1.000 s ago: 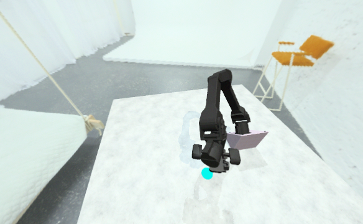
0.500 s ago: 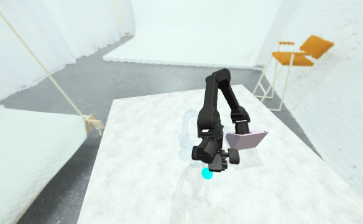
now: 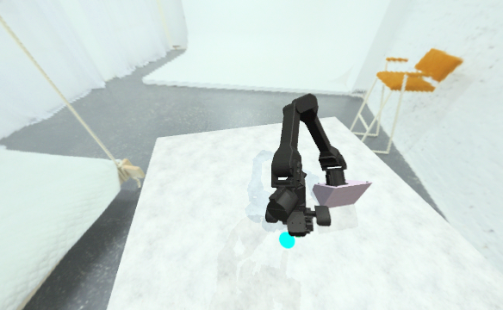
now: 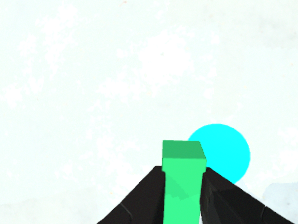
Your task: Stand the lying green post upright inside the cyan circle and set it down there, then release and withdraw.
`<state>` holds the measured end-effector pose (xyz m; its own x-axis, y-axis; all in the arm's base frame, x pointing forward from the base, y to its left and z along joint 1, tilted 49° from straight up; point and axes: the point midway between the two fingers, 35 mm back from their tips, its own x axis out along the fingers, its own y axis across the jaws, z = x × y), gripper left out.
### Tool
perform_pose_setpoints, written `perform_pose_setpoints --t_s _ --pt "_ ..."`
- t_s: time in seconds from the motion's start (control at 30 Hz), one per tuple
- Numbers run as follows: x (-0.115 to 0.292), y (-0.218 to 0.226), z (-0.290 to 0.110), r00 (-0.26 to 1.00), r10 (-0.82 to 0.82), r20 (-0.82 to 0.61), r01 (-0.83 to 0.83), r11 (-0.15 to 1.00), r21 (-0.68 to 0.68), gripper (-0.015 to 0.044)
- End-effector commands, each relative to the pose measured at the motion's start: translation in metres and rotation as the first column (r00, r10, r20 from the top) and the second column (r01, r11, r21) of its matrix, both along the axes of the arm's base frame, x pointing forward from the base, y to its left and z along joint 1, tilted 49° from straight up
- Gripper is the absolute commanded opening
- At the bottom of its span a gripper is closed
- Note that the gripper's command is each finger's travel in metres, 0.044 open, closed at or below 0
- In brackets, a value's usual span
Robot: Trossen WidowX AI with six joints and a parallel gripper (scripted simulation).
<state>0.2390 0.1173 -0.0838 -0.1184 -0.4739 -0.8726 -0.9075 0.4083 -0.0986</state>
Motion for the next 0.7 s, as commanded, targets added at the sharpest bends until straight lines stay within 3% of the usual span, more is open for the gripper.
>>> perform_pose_setpoints --t_s 0.0,0.67 --pt "-0.0029 -0.0020 -0.0014 1.000 -0.002 -0.009 0.002 1.000 0.024 0.0023" --pt "-0.0042 -0.0050 -0.0076 1.000 -0.017 -0.008 0.018 0.985 0.171 0.0023"
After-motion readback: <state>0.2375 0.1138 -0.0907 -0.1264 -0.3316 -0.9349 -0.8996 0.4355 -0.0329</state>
